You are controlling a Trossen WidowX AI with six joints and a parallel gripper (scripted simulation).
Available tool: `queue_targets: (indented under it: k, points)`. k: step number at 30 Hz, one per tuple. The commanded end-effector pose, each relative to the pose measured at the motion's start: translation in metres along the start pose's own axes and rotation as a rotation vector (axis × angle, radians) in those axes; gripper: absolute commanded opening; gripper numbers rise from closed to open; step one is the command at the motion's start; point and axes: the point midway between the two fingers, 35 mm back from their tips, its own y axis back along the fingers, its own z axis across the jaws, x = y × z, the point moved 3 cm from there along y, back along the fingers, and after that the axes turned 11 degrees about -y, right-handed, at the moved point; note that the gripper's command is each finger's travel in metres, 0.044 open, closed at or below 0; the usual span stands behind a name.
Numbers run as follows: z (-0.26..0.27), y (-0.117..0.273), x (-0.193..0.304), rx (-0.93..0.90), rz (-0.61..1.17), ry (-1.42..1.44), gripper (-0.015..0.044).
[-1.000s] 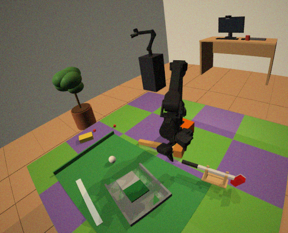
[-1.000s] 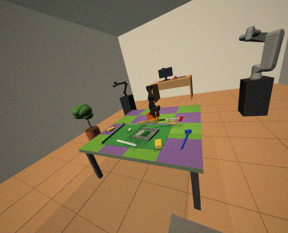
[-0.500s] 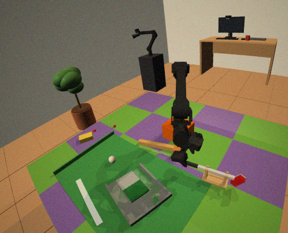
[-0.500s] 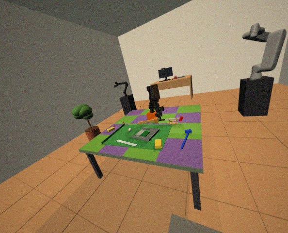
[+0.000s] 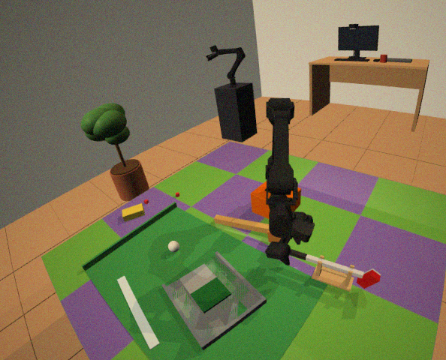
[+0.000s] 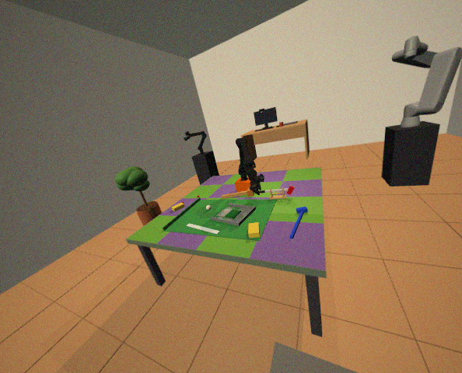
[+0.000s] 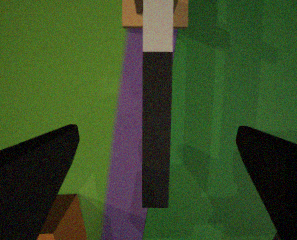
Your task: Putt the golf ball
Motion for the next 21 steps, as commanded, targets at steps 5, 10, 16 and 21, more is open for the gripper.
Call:
queue_targets:
  k: [5,10,16,21]
  points:
    - [0.001,-0.009,0.003,-0.006,0.000,-0.004,0.0440]
    - [0.000,-0.016,0.004,-0.006,0.000,-0.004,0.0440]
    - [0.000,-0.025,0.007,-0.006,0.000,-0.004,0.0440]
    - [0.000,-0.029,0.008,-0.006,0.000,-0.004,0.0440]
